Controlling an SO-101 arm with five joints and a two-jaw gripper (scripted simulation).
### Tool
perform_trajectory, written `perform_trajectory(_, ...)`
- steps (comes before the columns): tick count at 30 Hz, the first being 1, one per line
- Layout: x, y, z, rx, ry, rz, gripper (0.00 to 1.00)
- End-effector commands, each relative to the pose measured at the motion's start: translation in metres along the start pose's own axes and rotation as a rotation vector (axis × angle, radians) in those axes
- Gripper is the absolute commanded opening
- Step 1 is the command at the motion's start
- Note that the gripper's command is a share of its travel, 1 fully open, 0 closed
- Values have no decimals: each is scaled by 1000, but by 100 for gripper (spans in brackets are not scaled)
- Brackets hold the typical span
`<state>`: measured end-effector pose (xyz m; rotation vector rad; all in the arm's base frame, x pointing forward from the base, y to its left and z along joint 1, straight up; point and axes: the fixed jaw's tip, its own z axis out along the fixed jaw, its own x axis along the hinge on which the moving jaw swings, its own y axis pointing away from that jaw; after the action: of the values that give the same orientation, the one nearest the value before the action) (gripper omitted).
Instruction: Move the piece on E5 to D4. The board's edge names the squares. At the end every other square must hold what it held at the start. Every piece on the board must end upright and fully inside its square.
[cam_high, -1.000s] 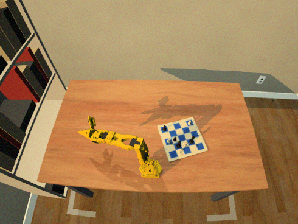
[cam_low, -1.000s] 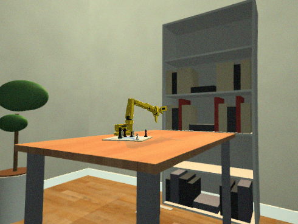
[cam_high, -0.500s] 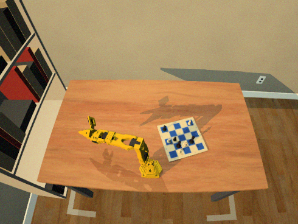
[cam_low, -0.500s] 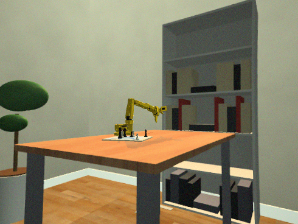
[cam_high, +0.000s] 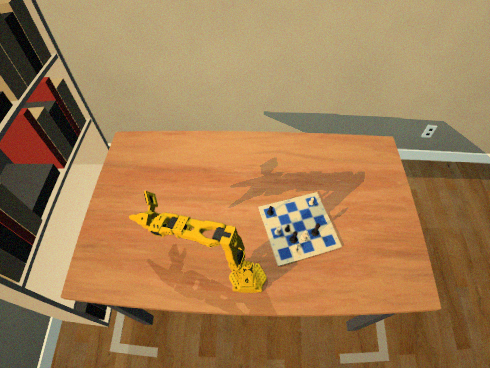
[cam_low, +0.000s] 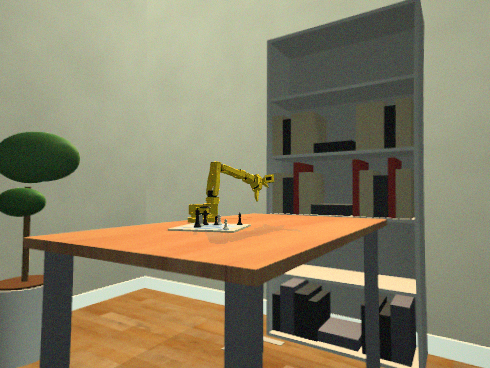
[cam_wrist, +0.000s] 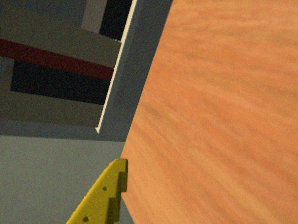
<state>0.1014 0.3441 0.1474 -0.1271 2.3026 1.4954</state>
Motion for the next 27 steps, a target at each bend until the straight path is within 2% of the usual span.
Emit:
perform_trajectory(1, -1, 2, -1, -5, -2, 1, 100)
perform_trajectory(19, -3, 4, -2, -13, -8, 0, 100)
perform_trajectory(23, -9, 5, -5, -14, -24, -3, 100)
perform_trajectory(27, -22, 3, -10, -4, -57, -12, 98)
